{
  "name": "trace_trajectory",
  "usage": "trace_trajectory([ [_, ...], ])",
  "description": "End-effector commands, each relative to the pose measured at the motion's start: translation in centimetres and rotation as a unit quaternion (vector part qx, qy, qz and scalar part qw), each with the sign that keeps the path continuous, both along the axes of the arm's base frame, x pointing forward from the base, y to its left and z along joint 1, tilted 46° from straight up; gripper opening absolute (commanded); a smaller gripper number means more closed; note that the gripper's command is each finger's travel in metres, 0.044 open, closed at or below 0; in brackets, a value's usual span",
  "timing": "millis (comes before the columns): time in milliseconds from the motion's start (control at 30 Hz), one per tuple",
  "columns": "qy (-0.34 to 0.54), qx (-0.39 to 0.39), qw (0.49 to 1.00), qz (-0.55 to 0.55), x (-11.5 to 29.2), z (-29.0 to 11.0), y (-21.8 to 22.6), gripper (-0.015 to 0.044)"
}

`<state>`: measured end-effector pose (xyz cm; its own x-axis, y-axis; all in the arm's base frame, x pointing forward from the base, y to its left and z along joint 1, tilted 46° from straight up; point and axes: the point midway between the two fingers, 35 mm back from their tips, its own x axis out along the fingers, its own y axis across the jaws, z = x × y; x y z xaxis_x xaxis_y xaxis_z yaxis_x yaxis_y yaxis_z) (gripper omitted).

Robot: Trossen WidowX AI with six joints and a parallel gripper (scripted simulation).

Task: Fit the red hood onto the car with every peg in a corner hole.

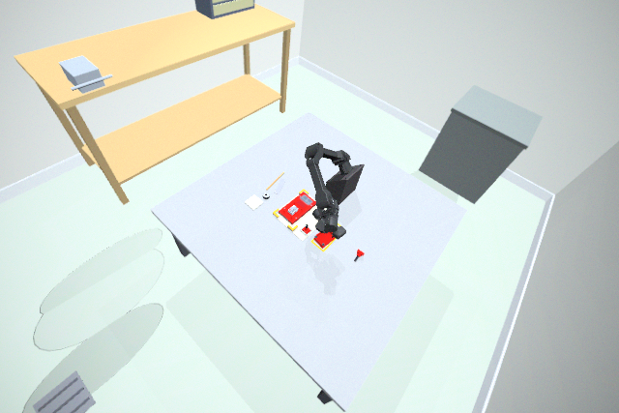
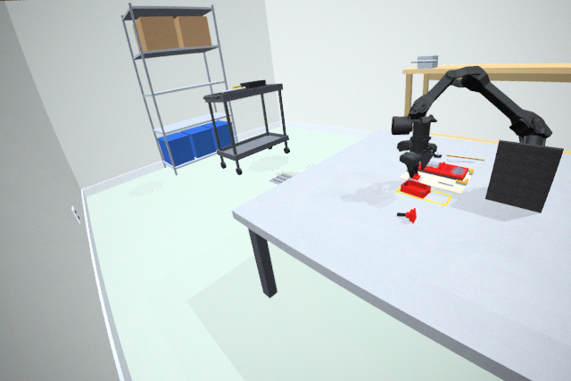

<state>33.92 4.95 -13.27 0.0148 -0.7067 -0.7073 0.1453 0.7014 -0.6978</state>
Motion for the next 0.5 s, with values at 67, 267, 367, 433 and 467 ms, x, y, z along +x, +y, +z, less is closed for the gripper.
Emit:
trace_trajectory([
  [67,0.003,-0.003,1.000,0.002,-0.10,-0.40,-0.55,0.0440],
  [267,0.003,-0.003,1.000,0.002,-0.09,-0.75,-0.89,0.0440],
  [367,0.003,-0.003,1.000,0.002,-0.09,-0.93,-1.06,0.0440],
  [433,0.003,-0.003,1.000,0.002,-0.08,-1.05,-1.17,0.0440],
  [467,0.003,-0.003,1.000,0.002,-0.08,-1.10,-1.23,0.0440],
])
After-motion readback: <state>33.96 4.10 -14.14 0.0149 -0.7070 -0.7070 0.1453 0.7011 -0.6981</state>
